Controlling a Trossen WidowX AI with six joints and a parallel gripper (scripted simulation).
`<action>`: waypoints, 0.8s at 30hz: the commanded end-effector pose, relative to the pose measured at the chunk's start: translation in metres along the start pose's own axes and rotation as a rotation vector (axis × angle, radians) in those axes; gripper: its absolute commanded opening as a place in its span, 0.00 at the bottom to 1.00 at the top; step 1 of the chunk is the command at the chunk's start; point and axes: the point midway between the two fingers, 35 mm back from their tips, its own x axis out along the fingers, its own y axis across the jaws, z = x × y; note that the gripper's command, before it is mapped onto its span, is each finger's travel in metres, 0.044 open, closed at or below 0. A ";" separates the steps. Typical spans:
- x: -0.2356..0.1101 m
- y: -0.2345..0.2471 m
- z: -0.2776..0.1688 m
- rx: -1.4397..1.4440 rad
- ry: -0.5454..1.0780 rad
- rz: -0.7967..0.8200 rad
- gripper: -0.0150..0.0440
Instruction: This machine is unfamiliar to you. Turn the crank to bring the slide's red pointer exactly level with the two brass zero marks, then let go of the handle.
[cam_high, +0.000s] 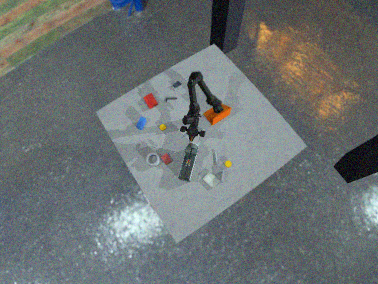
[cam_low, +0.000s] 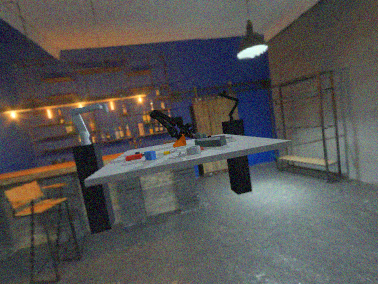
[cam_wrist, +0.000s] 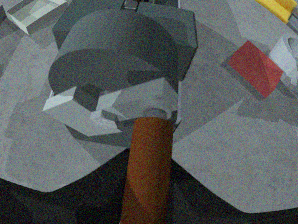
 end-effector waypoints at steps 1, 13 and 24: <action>-0.006 0.006 0.005 -0.001 -0.009 0.005 0.25; -0.010 0.020 0.010 0.000 -0.010 0.006 0.25; -0.010 0.028 0.009 0.000 -0.010 0.006 0.25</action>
